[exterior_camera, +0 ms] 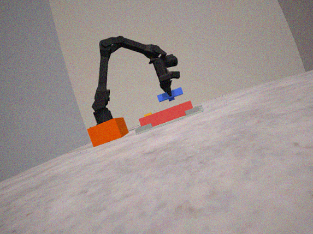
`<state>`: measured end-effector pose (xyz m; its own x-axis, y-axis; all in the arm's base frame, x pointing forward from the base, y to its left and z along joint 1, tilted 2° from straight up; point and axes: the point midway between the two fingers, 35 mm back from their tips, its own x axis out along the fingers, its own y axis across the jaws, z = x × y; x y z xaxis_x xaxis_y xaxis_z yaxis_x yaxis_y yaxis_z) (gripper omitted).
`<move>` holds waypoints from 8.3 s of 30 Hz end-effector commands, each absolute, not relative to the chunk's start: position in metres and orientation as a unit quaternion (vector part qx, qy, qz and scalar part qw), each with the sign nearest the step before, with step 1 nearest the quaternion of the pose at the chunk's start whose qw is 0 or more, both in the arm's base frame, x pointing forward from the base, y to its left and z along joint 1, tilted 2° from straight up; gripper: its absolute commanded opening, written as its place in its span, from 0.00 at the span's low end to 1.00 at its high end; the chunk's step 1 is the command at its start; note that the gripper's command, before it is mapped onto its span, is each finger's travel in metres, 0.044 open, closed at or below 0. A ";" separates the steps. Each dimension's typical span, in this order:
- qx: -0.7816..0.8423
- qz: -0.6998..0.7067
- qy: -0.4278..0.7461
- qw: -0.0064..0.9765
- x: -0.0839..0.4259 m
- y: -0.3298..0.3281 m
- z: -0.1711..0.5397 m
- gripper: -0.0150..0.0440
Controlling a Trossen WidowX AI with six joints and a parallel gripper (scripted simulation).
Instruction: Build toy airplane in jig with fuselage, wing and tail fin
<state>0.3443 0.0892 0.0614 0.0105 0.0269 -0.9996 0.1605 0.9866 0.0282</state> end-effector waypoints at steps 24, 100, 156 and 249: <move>0.000 0.018 0.700 0.714 0.343 0.056 0.103 0.25; -0.461 0.458 0.534 0.541 0.272 -0.163 0.056 0.30; -0.459 0.459 0.533 0.543 0.273 -0.164 0.018 0.51; 0.075 -0.053 0.702 0.706 0.223 0.086 0.105 1.00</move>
<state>0.2453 0.0583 0.1065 0.0093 0.0207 -0.9997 0.1750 0.9843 0.0220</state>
